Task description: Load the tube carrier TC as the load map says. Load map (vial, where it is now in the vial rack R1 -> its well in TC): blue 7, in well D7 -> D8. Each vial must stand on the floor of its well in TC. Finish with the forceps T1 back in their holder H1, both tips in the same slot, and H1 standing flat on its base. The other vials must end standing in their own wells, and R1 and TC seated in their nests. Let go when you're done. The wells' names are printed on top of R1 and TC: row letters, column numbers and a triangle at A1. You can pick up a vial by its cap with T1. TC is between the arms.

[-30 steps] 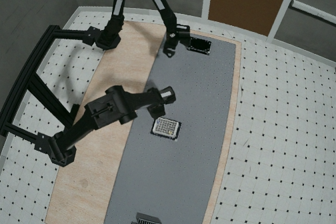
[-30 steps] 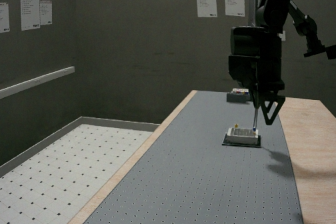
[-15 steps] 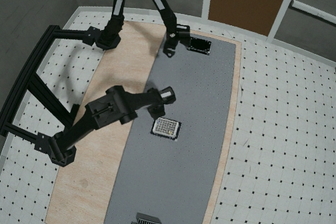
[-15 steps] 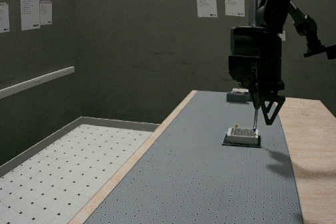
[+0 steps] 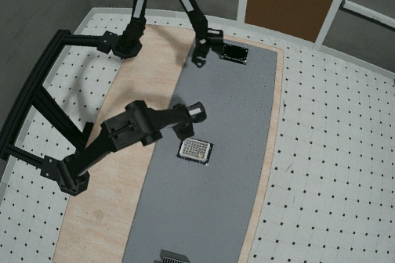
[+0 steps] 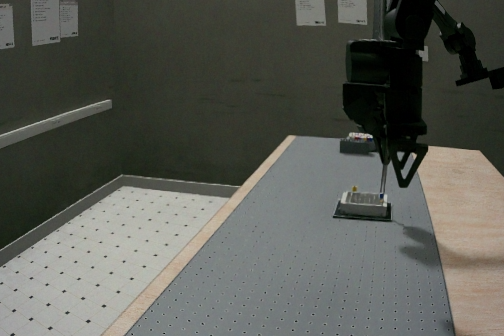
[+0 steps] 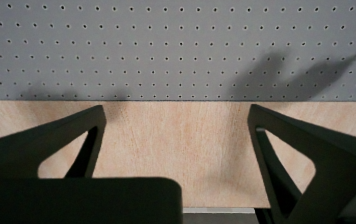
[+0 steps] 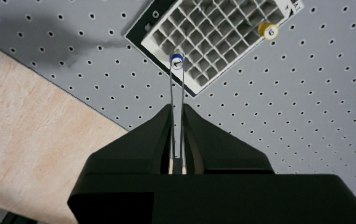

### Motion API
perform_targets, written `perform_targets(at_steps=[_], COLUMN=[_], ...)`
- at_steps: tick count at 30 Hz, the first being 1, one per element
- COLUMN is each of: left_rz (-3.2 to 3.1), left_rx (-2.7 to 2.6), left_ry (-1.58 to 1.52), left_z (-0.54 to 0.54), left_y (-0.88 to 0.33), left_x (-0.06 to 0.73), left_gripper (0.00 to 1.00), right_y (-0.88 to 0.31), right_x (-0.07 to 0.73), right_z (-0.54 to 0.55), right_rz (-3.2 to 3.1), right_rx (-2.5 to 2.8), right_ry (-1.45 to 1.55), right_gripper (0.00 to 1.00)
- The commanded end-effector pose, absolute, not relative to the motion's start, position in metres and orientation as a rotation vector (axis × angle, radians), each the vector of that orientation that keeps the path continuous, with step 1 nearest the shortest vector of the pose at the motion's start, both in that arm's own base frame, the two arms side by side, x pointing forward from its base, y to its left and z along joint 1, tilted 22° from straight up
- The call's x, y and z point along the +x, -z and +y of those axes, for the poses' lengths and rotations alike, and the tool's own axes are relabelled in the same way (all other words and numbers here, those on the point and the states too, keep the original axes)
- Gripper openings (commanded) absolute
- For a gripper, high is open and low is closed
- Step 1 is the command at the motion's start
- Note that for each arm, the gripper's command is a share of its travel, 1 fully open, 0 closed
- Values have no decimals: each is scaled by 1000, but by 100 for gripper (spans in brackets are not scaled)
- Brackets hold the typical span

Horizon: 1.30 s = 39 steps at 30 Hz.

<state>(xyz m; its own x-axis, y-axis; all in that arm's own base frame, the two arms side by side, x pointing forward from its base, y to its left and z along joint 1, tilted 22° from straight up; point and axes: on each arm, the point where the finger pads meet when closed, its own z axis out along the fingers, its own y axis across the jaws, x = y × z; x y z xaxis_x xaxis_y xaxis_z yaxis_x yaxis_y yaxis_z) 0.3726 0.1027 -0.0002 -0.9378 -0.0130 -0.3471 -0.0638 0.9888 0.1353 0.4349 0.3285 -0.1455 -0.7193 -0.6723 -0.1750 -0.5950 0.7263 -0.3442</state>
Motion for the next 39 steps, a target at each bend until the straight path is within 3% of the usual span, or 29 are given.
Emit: perform_targets(at_steps=[1, 39], left_rz=[2766, 2766], left_rx=[-43, -43], left_ry=[-211, -211], left_z=[103, 103], left_y=[-5, -5], left_x=[379, 379], left_gripper=[100, 100], right_y=[164, 138], right_x=[439, 437], right_z=[317, 334], right_rz=[2663, 2646], right_rx=[-992, -987], right_ry=[400, 383], right_gripper=[9, 9])
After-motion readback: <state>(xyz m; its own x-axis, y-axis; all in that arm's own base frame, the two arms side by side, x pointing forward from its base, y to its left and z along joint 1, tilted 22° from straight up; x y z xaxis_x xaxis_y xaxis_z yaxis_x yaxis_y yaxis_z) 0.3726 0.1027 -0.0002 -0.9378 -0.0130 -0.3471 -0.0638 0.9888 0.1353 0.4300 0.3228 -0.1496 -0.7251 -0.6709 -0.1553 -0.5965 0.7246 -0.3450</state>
